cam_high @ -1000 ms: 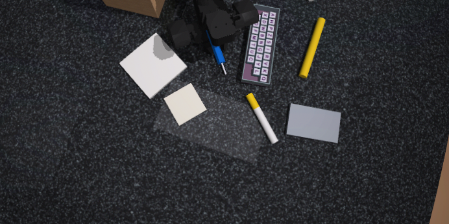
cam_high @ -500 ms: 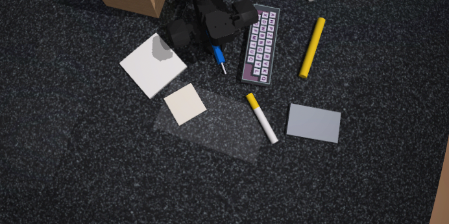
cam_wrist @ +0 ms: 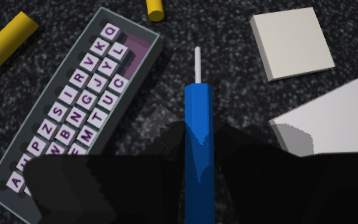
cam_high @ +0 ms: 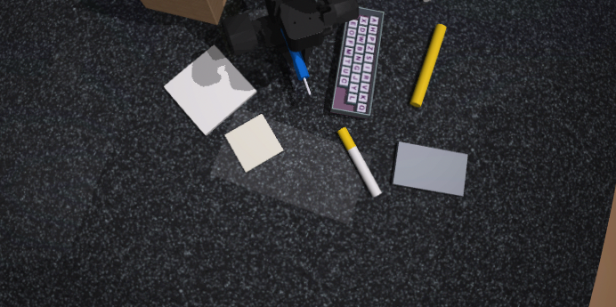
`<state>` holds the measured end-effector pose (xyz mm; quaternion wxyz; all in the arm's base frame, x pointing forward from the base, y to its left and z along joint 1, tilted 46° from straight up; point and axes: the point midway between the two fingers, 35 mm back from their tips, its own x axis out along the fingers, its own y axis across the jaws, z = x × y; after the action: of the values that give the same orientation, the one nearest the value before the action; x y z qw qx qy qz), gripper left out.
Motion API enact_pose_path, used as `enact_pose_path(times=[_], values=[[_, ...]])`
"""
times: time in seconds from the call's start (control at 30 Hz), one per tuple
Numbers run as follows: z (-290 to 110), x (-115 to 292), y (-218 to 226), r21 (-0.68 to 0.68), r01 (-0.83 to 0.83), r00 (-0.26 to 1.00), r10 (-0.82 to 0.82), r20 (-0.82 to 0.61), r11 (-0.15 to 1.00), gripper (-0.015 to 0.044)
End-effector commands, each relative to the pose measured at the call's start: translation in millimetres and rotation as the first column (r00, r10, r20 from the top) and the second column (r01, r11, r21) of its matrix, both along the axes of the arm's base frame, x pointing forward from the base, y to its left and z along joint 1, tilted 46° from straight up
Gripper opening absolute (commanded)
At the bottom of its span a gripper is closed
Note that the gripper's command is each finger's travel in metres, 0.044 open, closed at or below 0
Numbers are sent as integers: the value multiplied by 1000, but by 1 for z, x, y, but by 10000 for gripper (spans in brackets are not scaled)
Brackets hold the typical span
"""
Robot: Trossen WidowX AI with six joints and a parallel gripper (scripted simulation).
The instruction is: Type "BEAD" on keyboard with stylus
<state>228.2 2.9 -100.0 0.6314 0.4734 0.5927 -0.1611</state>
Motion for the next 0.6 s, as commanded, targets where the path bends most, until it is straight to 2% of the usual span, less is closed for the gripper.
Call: enact_pose_path(times=[0.0,0.27,0.57], values=[[5,3,-3,2,-6,1000,6,9,1000,0],[3,2,-3,-9,-23,1000,23,0,1000,0],[3,21,-5,-117,-307,951,308,-17,944,0]])
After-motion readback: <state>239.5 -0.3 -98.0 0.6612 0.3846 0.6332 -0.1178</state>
